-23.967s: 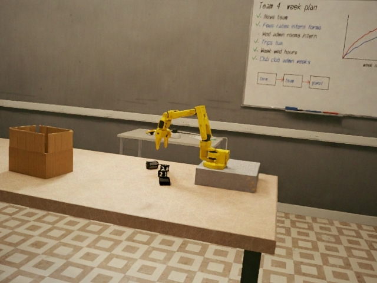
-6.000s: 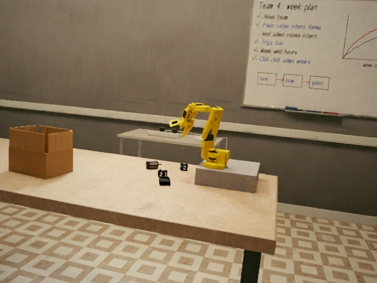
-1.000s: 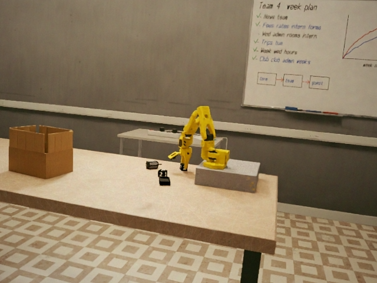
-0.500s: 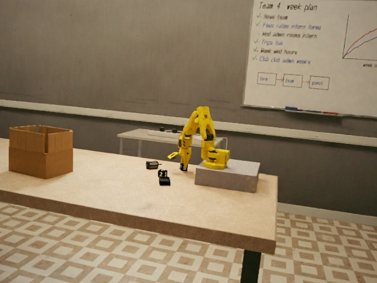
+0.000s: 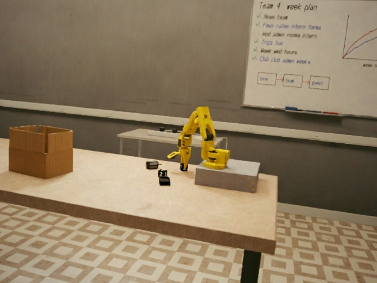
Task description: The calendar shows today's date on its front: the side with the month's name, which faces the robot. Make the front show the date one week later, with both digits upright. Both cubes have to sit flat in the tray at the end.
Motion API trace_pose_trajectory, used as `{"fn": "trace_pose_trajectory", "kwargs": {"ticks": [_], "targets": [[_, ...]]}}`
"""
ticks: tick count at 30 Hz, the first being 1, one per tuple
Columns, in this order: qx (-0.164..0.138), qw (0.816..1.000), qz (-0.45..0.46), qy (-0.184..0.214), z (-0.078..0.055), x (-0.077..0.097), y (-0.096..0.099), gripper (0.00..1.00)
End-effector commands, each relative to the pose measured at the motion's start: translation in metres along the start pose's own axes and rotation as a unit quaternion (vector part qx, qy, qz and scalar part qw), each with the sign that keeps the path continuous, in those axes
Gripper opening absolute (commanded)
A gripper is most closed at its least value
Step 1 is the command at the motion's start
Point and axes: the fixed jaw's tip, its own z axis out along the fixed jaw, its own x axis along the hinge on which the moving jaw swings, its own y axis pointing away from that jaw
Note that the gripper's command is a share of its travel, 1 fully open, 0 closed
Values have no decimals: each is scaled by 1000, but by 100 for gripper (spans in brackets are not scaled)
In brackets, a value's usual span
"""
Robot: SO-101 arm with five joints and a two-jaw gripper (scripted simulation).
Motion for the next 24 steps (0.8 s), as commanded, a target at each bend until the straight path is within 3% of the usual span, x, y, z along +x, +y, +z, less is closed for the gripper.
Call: {"fn": "trace_pose_trajectory", "kwargs": {"ticks": [1,13,24], "targets": [[-10,1000,0,3,2,2,2,20],[-10,1000,0,3,2,2,2,19],[-10,1000,0,3,2,2,2,10]]}}
